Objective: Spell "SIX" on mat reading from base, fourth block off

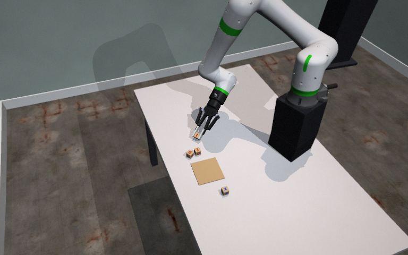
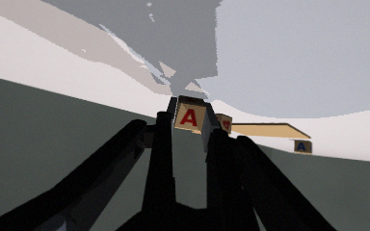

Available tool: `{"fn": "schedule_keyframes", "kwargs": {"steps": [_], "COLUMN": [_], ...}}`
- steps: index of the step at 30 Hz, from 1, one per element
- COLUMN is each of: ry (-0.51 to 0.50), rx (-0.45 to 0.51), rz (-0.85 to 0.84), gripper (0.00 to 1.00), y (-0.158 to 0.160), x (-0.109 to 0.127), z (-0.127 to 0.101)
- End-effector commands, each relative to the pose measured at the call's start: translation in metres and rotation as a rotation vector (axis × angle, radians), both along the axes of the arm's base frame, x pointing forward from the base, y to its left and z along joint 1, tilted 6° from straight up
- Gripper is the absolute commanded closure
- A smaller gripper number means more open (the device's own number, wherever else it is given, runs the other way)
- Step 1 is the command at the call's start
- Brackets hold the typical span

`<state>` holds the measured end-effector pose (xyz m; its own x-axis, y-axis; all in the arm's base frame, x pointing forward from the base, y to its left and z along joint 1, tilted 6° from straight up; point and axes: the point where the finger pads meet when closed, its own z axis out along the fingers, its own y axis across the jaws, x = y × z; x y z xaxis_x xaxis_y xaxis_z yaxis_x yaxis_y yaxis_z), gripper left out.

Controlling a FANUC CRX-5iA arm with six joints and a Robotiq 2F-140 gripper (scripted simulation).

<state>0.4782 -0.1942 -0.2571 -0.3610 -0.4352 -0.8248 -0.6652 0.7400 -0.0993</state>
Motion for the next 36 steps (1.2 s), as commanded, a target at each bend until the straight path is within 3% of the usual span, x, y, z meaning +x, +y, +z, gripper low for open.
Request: {"fn": "schedule_keyframes", "kwargs": {"steps": [1,9,36], "ry": [0.000,0.000,0.000], "rx": [0.000,0.000,0.000], "rz": [0.000,0.000,0.000], "gripper": [0.79,0.72,0.72], "y": [-0.0001,-0.0001,-0.0001], "x": [0.0001,0.0001,0.0001], "z": [0.0001,0.0001,0.0001]}}
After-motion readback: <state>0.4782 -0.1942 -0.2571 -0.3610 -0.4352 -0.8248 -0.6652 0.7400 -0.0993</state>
